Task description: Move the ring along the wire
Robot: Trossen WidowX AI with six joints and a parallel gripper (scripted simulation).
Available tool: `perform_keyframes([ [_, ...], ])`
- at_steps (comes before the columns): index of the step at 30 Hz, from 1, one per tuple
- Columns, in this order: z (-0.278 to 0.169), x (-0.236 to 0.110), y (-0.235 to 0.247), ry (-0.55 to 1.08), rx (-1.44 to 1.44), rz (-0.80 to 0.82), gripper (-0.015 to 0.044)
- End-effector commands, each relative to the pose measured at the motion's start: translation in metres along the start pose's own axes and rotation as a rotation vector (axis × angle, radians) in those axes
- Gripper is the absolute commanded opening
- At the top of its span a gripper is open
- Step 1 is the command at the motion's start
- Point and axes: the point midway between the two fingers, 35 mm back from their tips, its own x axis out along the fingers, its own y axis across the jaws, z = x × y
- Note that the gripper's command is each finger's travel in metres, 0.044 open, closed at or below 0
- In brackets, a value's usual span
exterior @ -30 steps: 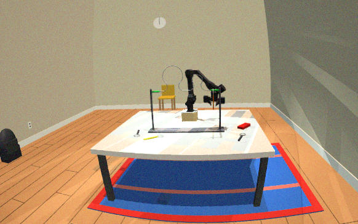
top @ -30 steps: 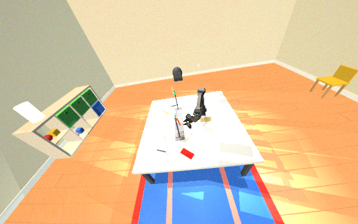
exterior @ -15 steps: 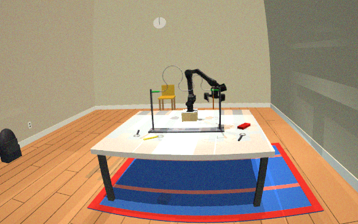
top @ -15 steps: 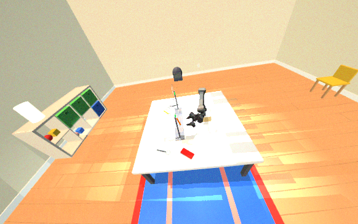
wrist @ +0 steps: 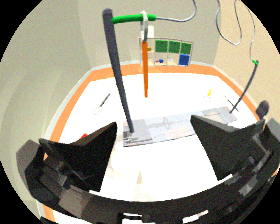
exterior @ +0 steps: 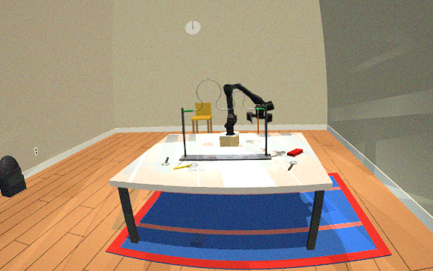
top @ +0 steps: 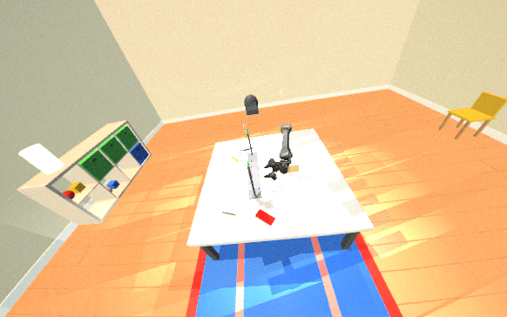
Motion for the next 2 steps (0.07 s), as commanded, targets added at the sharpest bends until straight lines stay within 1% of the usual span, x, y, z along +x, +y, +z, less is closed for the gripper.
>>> perform_keyframes([
  [1, 0.0009, -0.0003, -0.0004, -0.003, 0.006, -0.001, 0.0440],
  [2, 0.0009, -0.0003, -0.0004, -0.003, 0.006, -0.001, 0.0440],
])
